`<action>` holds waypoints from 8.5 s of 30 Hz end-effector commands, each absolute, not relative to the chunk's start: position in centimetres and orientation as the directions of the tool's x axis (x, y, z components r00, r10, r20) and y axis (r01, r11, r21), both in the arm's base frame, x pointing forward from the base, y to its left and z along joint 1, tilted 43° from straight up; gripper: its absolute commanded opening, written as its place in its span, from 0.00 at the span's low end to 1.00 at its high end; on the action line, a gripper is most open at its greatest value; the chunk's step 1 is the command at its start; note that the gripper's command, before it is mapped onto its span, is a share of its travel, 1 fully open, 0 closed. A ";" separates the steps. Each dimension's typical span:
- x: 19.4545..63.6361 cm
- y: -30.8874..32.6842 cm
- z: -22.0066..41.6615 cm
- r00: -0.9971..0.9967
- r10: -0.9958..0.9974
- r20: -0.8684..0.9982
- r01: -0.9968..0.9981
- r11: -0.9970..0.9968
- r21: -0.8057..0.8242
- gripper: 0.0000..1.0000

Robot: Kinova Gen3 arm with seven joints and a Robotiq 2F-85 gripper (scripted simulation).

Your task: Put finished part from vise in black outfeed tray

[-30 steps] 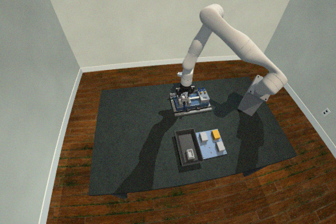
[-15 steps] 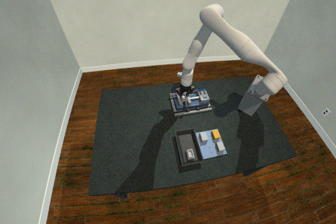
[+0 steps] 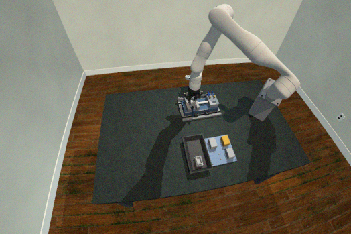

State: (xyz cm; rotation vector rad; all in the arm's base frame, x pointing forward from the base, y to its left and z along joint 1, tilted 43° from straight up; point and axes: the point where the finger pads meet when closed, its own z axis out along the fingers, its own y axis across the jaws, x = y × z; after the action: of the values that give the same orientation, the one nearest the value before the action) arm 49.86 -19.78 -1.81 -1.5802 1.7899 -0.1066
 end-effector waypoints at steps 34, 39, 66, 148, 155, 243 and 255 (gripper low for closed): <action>49.9 -19.8 -1.8 0.025 -0.888 -0.460 -0.826 0.240 -0.510 0.00; 49.9 -19.8 -1.8 0.025 -0.888 -0.460 -0.826 0.240 -0.510 0.00; 48.9 -20.5 -0.6 0.025 -0.888 -0.460 -0.826 0.240 -0.510 0.00; 51.5 -3.1 14.1 0.013 -0.891 -0.453 -0.837 0.238 -0.493 0.00; 51.2 0.5 16.1 0.012 -0.888 -0.459 -0.832 0.246 -0.497 0.00; 51.6 4.2 16.7 0.012 -0.884 -0.468 -0.826 0.255 -0.502 0.00; 52.5 4.9 15.6 0.012 -0.884 -0.468 -0.826 0.255 -0.502 0.00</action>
State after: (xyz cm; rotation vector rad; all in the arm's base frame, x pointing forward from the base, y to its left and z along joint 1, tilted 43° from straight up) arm 52.39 4.26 15.86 -1.5580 1.8083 -0.1086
